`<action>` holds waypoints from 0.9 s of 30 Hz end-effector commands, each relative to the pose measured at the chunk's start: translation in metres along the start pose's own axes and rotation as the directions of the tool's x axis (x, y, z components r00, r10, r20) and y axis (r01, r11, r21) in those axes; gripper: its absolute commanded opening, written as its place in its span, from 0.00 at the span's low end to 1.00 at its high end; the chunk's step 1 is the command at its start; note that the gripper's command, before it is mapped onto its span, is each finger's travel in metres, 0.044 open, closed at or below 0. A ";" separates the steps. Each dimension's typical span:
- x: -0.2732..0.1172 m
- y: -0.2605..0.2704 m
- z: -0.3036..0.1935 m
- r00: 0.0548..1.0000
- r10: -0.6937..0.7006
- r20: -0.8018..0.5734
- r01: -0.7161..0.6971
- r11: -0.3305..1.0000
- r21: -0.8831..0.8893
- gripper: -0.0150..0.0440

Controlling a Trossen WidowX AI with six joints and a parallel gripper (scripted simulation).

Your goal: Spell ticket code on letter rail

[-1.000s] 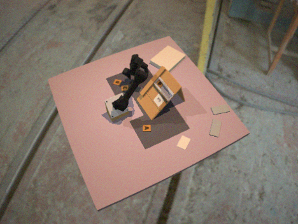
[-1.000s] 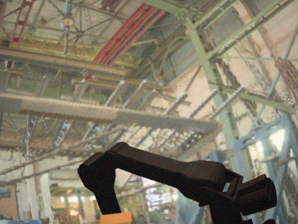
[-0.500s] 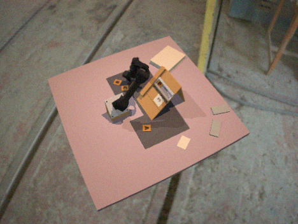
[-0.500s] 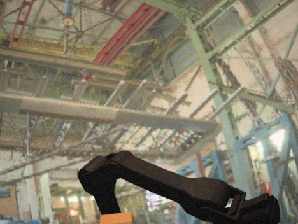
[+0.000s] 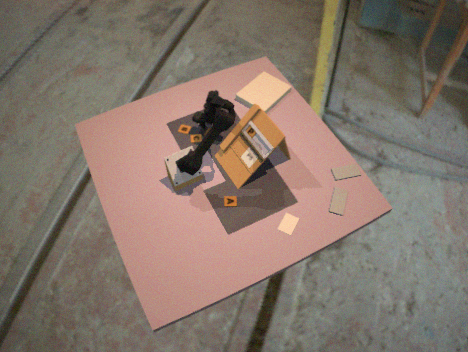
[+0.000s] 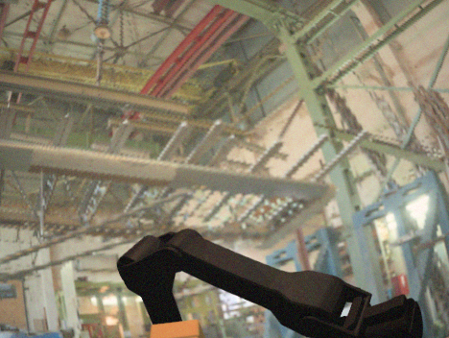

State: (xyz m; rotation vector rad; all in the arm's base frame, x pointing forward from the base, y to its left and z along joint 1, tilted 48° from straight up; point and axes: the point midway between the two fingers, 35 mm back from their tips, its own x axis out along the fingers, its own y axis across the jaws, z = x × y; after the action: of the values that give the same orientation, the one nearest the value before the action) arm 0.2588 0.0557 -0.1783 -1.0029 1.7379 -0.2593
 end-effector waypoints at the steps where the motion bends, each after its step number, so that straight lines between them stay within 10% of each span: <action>1: 0.008 -0.001 -0.001 1.000 -0.003 -0.004 0.003 1.000 -0.005 0.83; 27: 0.017 -0.001 -0.001 1.000 -0.004 -0.005 0.004 1.000 -0.005 0.83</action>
State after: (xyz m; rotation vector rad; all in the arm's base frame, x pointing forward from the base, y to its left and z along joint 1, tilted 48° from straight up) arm 0.2566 0.0434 -0.1884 -1.0033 1.7422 -0.2622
